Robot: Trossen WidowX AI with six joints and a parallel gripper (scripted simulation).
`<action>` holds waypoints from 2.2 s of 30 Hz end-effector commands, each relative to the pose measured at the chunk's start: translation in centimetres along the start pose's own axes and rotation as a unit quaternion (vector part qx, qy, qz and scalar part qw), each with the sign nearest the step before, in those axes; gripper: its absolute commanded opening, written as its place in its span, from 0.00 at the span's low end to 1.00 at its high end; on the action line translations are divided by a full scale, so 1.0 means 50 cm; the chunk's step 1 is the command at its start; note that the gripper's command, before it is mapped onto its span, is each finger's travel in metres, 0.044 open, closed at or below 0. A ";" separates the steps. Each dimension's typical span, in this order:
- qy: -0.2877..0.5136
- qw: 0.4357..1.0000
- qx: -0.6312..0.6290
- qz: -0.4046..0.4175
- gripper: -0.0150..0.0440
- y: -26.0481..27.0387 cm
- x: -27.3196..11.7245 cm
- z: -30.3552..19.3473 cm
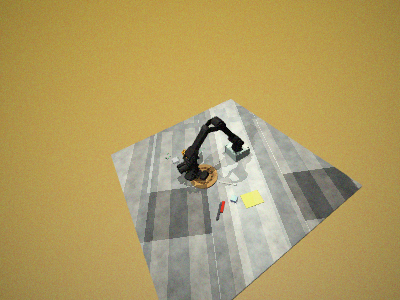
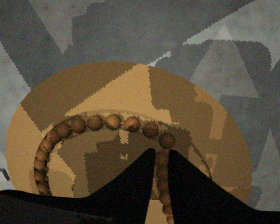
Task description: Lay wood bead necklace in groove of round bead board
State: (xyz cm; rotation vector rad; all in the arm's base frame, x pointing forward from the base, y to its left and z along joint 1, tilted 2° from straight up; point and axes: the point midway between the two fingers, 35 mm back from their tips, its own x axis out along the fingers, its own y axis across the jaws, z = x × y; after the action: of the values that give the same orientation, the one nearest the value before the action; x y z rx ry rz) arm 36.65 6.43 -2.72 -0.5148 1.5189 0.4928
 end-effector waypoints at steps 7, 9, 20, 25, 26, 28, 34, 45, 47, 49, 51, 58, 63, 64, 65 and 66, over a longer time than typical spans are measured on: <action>0.001 1.000 0.003 -0.001 0.25 -0.013 -0.010 0.003; 0.001 1.000 0.003 -0.001 0.25 -0.023 -0.010 0.007; 0.001 1.000 0.003 -0.001 0.25 -0.027 -0.006 0.008; 0.001 1.000 0.003 -0.001 0.25 -0.027 0.006 0.008; -0.001 1.000 0.005 0.000 0.30 -0.026 -0.002 0.009; -0.001 1.000 0.005 0.000 0.39 -0.026 -0.002 0.009; -0.001 1.000 0.005 0.000 0.65 -0.026 -0.002 0.009; 0.001 1.000 0.003 -0.001 1.00 -0.025 -0.010 0.007; 0.001 1.000 0.003 -0.001 1.00 -0.025 -0.010 0.007; 0.001 1.000 0.003 -0.001 1.00 -0.025 -0.010 0.007; 0.001 1.000 0.003 -0.001 1.00 -0.025 -0.010 0.007; 0.001 1.000 0.003 -0.001 1.00 -0.025 -0.010 0.007; 0.001 1.000 0.015 -0.001 0.91 -0.025 -0.019 0.005; 0.001 1.000 0.030 -0.001 0.87 -0.025 -0.029 0.001; 0.001 0.999 0.050 -0.001 0.82 -0.024 -0.042 -0.004; 0.001 0.998 0.069 -0.001 0.78 -0.023 -0.056 -0.010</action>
State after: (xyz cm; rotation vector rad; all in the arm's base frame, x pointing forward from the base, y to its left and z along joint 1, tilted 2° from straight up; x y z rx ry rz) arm 37.37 5.56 -1.58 -0.4732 1.5352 0.4522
